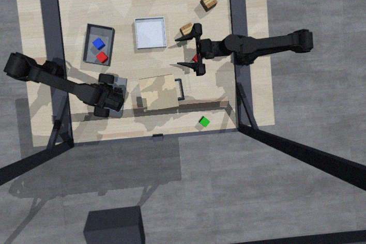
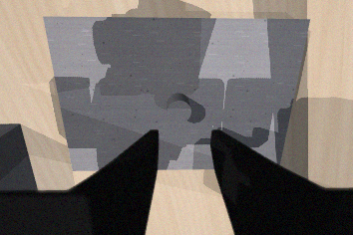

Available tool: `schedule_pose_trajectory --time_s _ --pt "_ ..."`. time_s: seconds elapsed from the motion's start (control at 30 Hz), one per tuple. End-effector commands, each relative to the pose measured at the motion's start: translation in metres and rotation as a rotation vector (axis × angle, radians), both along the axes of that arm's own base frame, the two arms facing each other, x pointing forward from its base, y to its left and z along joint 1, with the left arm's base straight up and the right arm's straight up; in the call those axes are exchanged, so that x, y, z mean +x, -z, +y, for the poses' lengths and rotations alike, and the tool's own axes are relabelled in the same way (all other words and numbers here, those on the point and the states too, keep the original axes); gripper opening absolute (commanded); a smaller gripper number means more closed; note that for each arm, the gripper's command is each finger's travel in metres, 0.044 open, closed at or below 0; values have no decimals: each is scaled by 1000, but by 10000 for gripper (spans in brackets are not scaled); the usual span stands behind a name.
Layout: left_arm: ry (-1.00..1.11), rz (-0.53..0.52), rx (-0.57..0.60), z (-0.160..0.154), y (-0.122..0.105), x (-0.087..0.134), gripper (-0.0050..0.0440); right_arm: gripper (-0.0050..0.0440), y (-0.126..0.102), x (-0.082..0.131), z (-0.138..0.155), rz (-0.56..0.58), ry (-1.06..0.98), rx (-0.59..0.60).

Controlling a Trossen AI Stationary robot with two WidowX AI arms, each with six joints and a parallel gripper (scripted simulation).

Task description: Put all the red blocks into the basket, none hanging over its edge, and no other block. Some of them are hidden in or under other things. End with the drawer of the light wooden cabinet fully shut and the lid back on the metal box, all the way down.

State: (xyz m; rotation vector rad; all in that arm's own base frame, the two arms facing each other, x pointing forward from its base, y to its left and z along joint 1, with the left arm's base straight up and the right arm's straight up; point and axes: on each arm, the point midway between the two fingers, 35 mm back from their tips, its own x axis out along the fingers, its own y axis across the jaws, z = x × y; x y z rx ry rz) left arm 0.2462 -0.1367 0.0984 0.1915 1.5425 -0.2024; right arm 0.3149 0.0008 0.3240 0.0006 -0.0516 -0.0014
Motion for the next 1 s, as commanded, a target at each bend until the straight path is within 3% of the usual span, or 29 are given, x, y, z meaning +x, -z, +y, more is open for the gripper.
schedule_pose_trajectory --time_s 0.0,0.1,0.13,0.23,0.3,0.7,0.87,0.97 --pt "9 -19 -8 0 -5 -3 136 400 -21 -5 -1 -57 7 0" --pt "9 -22 -10 -1 -5 -2 136 400 -21 -5 -1 -57 7 0" --pt "-2 -53 -22 3 -8 3 225 400 -21 -5 -1 -56 7 0" --pt "-22 -148 -68 8 -15 17 225 400 -21 -4 -1 -54 6 0" --pt "-22 -148 -68 8 -15 17 225 400 -21 -4 -1 -54 6 0" --pt "-88 -594 -224 35 -62 71 225 400 -16 -2 -2 -41 4 -2" --pt "-88 -609 -230 35 -64 73 225 400 -16 -3 -1 -44 2 -3" --pt "-77 -559 -228 25 -61 72 225 400 -14 -3 -1 -41 -1 -3"
